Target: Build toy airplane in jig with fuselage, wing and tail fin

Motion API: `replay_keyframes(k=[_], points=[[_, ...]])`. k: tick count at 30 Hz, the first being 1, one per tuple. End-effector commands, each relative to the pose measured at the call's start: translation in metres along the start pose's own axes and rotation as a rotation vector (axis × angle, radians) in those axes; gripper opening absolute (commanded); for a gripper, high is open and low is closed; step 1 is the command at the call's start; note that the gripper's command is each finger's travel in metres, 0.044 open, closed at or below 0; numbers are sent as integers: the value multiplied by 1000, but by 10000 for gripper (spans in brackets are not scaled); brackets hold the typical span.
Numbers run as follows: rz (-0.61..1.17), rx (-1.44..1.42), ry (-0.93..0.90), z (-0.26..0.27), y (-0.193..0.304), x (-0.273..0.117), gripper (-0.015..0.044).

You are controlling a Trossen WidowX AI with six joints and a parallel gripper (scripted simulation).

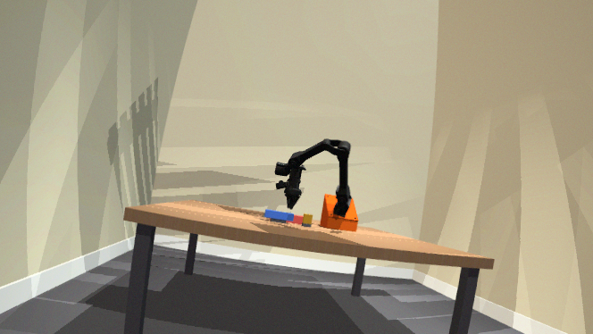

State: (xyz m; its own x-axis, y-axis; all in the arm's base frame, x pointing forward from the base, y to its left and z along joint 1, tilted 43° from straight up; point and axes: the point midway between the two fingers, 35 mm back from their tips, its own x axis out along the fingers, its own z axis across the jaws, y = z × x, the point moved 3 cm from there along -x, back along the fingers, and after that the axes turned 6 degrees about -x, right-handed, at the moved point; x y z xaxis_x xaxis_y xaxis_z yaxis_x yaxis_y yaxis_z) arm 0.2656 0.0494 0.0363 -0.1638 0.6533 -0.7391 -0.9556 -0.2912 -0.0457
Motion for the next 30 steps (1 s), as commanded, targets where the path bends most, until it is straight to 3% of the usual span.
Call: replay_keyframes(k=[1, 30], points=[[8, 10, -9, 0, 2, 12, 440], [8, 10, -11, 1, 2, 54, 440]])
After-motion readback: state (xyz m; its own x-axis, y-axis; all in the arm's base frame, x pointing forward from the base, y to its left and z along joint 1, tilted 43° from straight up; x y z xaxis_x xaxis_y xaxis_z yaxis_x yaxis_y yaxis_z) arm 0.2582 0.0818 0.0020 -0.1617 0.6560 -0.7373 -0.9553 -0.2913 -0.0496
